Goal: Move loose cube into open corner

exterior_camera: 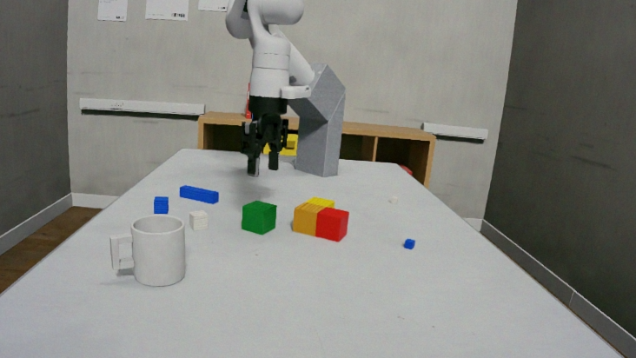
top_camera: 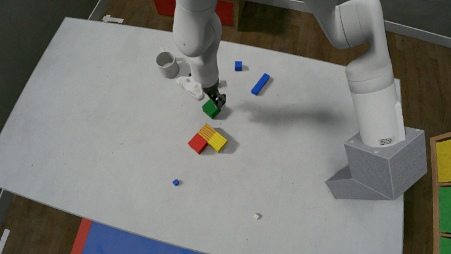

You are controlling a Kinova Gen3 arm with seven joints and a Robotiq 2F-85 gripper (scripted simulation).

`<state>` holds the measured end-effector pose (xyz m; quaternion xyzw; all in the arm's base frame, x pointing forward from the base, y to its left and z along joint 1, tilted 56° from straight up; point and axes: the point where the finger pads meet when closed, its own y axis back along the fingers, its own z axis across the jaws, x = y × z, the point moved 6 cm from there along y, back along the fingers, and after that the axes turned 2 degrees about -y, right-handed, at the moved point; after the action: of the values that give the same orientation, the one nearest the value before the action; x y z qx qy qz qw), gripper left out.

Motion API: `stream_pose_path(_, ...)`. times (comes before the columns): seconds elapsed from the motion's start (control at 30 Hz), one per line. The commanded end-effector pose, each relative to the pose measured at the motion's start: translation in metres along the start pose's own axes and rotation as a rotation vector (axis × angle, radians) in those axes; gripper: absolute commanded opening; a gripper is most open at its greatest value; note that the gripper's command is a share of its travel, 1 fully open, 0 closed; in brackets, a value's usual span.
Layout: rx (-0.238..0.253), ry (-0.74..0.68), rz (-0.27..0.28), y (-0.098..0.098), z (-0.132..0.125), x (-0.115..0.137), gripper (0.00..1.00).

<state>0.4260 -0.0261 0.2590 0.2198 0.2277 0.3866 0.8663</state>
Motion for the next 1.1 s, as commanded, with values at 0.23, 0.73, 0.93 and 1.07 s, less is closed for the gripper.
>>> stream_pose_path(0.23,-0.003,0.005,-0.003,-0.001,0.001,-0.003,0.82)
stream_pose_path(0.73,0.000,-0.023,0.002,-0.008,0.001,-0.003,0.82)
stream_pose_path(0.93,-0.001,-0.023,0.003,-0.013,0.002,-0.002,0.82)
stream_pose_path(1.07,-0.002,-0.023,0.005,-0.018,0.002,-0.001,0.82)
